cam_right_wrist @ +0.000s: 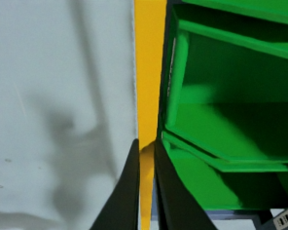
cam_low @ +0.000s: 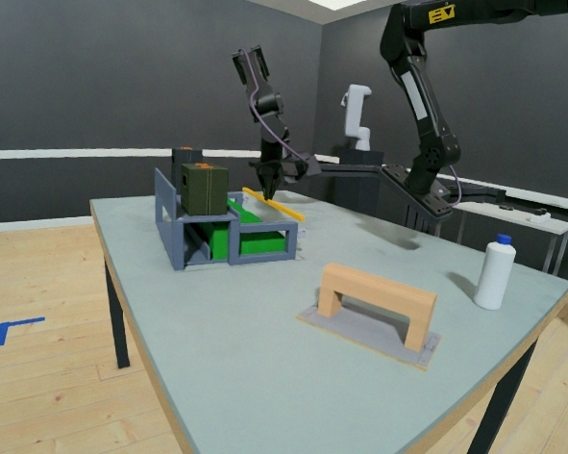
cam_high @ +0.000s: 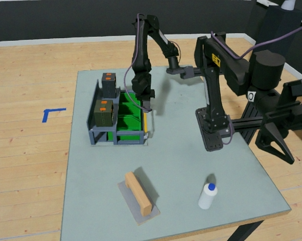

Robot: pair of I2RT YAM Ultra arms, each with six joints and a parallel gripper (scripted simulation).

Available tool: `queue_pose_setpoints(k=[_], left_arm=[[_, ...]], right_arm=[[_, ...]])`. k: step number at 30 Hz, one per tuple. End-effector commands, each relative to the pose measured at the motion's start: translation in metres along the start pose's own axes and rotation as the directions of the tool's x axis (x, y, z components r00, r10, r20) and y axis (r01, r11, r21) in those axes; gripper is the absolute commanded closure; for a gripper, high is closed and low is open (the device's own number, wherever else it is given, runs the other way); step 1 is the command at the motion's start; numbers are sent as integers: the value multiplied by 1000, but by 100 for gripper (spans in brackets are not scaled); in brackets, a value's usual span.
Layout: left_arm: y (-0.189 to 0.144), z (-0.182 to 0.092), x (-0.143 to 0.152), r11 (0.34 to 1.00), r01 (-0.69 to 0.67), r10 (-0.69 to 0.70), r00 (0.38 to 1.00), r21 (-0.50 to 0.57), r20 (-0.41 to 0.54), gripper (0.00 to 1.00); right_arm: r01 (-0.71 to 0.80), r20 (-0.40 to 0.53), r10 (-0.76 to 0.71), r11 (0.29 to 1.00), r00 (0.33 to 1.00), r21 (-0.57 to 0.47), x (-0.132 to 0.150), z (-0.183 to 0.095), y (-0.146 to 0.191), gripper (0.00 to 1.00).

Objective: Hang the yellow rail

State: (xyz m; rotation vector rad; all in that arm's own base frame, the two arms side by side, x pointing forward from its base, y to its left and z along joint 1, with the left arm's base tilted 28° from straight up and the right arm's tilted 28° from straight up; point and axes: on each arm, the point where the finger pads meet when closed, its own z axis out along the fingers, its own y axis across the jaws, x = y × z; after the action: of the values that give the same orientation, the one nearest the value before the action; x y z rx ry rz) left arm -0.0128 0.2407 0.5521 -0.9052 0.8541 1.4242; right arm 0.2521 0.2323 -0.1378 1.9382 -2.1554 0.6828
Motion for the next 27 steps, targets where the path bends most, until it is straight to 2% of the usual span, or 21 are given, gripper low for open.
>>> queue_pose_setpoints(k=[1, 27], left_arm=[[2, -9, -2, 1000, -11, 11, 1000, -6, 3, 0], [2, -9, -2, 1000, -11, 11, 1000, -6, 3, 0]], right_arm=[[-32, 76, 31, 999, 997, 22, -14, -28, -16, 100], [-25, 81, 23, 999, 996, 27, -18, -27, -14, 100]])
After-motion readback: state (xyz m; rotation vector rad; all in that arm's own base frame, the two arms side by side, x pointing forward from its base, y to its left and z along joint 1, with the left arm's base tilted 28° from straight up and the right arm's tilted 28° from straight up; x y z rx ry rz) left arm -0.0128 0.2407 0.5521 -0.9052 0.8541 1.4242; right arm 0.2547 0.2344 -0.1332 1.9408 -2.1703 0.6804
